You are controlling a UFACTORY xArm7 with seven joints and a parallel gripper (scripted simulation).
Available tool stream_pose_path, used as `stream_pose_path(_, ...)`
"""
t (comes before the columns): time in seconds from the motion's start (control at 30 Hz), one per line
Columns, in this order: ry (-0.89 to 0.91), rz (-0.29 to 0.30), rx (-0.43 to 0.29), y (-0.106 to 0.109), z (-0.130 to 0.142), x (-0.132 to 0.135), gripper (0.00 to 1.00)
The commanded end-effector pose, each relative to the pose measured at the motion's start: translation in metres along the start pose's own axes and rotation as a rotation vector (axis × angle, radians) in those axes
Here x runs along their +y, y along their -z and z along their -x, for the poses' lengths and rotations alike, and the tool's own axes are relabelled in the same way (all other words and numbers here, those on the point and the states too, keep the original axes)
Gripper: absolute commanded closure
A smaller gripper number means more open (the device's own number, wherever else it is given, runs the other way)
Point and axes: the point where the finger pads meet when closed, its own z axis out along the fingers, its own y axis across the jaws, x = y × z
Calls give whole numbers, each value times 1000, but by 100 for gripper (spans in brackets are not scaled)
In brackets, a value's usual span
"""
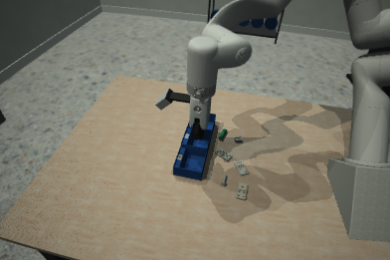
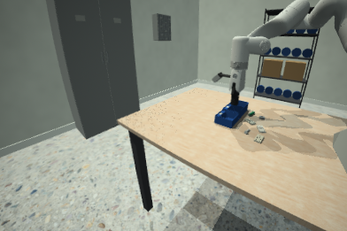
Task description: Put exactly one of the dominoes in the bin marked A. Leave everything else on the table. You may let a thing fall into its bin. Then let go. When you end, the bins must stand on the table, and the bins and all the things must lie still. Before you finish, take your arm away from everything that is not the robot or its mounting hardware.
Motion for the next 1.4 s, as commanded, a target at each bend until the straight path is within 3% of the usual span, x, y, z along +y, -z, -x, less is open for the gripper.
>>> stream_pose_path(0.0, 0, -2, 5, 2, -4, -20, 93)
stream_pose_path(0.37, 0, -3, 5, 2, -9, -65, 93)
stream_pose_path(0.67, 0, -3, 5, -6, -9, -65, 93)
stream_pose_path(1.37, 0, -3, 5, -56, -9, -65, 93)
